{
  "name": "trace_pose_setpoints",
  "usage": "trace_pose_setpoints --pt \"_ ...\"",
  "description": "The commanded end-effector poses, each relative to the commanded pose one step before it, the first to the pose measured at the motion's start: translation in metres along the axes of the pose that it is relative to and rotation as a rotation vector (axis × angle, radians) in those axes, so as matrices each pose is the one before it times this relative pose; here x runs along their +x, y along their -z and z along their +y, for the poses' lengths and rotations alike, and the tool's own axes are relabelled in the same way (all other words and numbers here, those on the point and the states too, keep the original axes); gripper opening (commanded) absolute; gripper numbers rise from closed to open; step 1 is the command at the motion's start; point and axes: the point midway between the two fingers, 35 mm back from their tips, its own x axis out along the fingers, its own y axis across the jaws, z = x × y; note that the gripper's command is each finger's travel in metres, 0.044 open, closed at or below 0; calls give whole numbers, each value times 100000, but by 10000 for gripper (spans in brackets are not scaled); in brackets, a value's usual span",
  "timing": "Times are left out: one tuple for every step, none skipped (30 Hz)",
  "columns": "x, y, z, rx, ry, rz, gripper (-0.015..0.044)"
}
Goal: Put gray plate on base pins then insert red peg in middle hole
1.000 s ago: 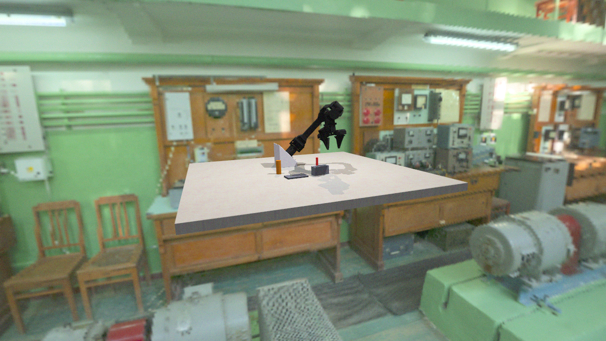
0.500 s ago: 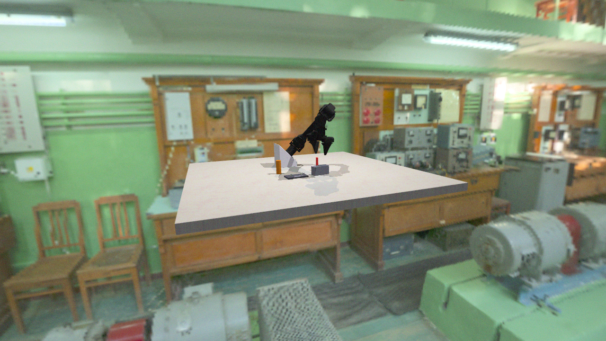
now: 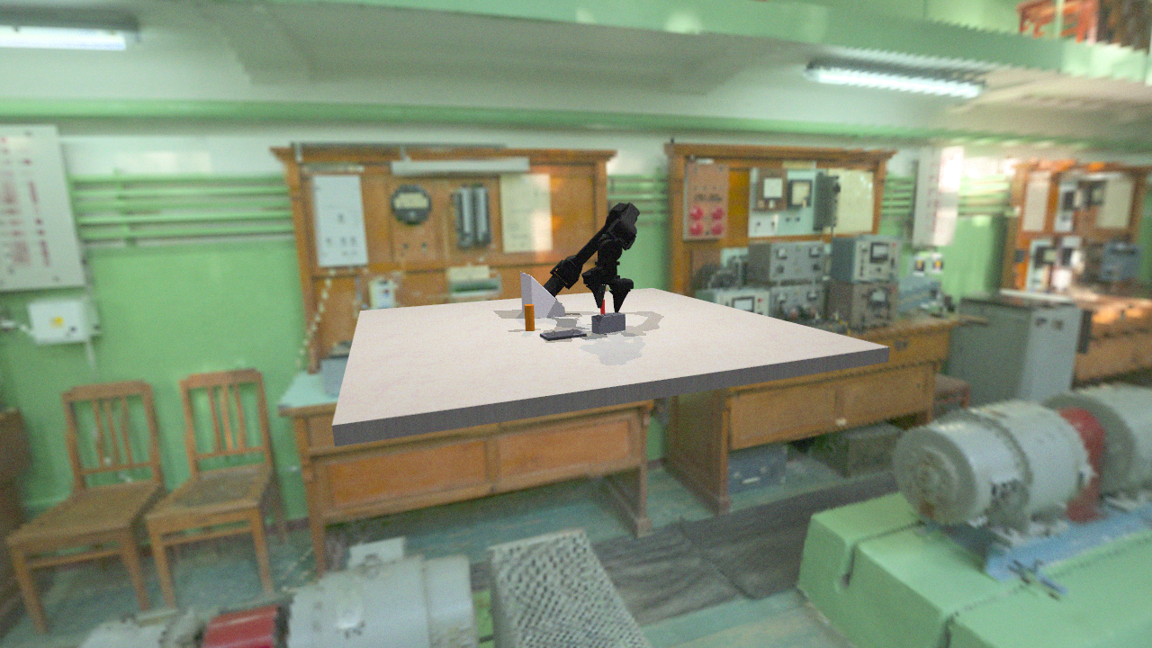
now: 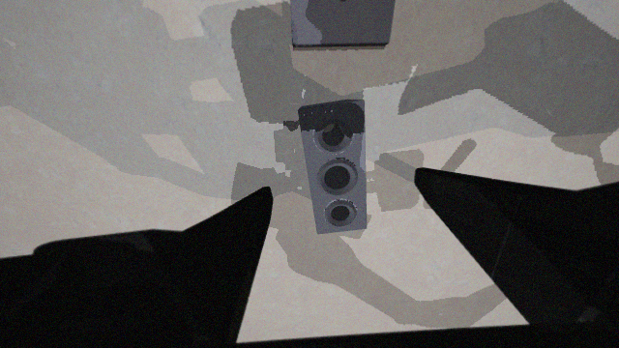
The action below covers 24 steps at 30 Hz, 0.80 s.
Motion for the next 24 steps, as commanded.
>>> trace_pose_setpoints --pt "425 161 119 -165 -1102 -150 440" --pt "163 -5 8 -1 -2 -6 440" --pt "163 -5 8 -1 -2 -5 440" --pt "163 -4 7 -1 -2 -4 440" --pt "163 -4 6 -1 -3 -3 440" --pt "162 -3 5 -1 -3 -2 440" --pt "162 -2 5 -1 -3 -1 440" --pt "162 -2 4 -1 -3 0 440" --pt "162 -1 3 -1 -3 2 440" --pt "162 -1 2 -1 -3 3 440" --pt "162 0 2 -1 -3 4 440" --pt "162 0 1 -1 -3 5 440" --pt "162 1 0 -1 -3 6 440" --pt "161 1 -1 -1 -3 7 440" --pt "161 2 -2 -1 -4 8 440" --pt "161 3 -2 -1 -4 9 440" --pt "161 3 -3 -1 -4 10 440" --pt "161 4 -4 -1 -4 11 440" --pt "161 4 -5 -1 -4 12 440" --pt "160 5 -5 -1 -4 14 440" --pt "160 5 -6 -1 -4 15 440" --pt "160 6 -7 -1 -4 16 440" --pt "160 6 -8 -1 -4 17 440" --pt "159 7 -9 -1 -4 18 440"
